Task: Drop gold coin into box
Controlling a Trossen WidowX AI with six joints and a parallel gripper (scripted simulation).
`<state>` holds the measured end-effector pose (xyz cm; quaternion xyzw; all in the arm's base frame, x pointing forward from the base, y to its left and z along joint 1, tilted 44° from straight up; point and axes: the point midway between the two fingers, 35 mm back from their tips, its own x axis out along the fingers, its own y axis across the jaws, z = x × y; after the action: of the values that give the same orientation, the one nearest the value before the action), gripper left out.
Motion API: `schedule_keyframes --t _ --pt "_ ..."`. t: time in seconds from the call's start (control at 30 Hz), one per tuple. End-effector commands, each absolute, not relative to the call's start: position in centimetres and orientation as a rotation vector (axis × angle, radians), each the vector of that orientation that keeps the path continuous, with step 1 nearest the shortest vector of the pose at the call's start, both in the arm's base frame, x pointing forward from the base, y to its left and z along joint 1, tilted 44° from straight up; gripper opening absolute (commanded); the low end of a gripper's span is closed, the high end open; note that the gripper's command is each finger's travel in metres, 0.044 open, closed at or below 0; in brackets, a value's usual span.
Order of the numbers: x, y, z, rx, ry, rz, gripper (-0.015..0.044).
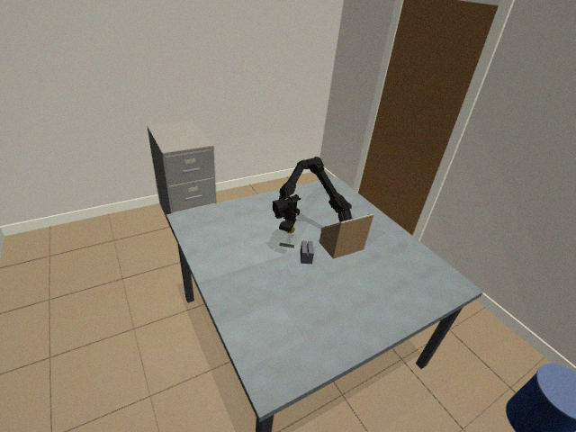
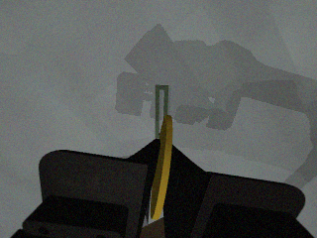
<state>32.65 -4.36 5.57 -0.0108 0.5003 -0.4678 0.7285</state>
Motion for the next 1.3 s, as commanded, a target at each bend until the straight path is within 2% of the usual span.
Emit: schedule_keyframes --t 0.0,1.07,1.27 --pt "32.86 -4.42 5.9 0.085 1.023 -1.106 0.0" --pt "33.35 -4.95 6.61 0.959 0.309 -1.554 0.0" --pt "33.35 -4.97 6.62 0.977 0.292 -1.56 0.0"
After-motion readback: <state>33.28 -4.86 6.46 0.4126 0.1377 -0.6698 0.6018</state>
